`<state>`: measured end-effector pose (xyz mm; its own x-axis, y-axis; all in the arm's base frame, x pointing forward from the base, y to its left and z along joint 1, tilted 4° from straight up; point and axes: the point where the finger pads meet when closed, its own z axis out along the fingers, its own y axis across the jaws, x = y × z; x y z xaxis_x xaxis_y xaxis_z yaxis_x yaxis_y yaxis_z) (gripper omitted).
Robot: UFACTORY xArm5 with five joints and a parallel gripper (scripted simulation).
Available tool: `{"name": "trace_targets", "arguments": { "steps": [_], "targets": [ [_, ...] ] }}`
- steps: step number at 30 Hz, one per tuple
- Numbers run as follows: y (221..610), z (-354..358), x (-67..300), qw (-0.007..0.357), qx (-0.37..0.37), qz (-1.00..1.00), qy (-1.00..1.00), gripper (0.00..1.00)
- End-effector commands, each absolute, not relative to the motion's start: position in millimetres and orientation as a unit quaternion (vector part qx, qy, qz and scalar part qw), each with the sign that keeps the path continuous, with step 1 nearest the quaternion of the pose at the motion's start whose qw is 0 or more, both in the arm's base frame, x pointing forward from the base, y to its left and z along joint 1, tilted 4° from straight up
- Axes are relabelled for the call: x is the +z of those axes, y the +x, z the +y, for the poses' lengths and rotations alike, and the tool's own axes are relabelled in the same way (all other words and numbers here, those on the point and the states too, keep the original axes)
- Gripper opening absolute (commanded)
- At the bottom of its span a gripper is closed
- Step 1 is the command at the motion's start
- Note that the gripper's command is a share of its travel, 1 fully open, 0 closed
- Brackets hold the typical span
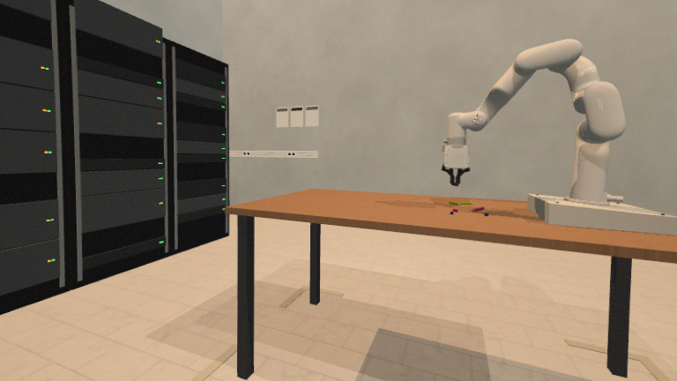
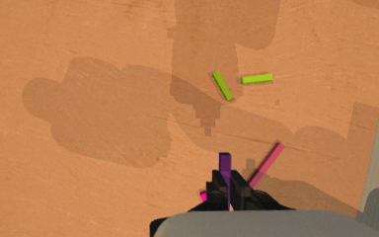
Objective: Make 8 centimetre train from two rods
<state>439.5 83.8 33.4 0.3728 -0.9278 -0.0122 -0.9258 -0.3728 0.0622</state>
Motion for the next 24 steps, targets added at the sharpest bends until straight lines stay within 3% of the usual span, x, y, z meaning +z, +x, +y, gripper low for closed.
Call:
{"name": "trace_targets", "arguments": {
  "steps": [1, 9, 24],
  "targets": [
    [445, 100, 34, 0.021, -0.024, -0.488, 0.872, 0.04],
    [450, 124, 32, 0.020, -0.026, -0.378, 0.925, 0.04],
    [450, 126, 32, 0.020, -0.026, -0.365, 0.930, 0.04]
  ]
}}
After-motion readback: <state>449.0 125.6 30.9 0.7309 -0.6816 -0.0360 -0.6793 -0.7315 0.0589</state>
